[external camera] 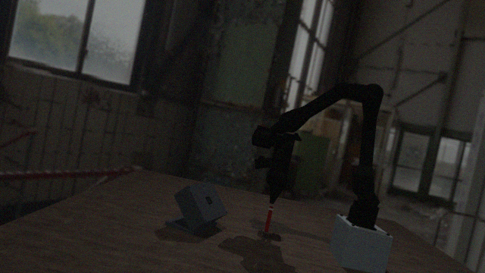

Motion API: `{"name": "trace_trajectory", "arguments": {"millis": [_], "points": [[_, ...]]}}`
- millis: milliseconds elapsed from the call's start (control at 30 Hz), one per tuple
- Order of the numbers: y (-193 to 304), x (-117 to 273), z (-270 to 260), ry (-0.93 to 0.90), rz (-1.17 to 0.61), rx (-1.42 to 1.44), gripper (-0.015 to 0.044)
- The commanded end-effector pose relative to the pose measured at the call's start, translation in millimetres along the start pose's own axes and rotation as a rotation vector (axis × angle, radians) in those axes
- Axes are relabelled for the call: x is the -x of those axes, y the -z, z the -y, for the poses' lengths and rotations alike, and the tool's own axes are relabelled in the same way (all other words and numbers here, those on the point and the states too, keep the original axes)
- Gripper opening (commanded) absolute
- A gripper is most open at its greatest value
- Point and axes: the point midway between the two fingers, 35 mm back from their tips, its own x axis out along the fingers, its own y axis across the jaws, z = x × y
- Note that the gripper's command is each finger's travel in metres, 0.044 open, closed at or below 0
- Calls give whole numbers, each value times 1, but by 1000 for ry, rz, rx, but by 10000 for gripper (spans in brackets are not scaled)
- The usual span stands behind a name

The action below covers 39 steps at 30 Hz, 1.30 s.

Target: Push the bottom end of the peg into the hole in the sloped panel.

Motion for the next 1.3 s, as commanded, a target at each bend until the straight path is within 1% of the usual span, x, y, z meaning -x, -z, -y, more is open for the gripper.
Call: {"name": "trace_trajectory", "arguments": {"millis": [0, 1267], "points": [[1, -7, 1, 2, -10, -7, 440], [3, -64, 2, 2, -11, -7, 440]]}}
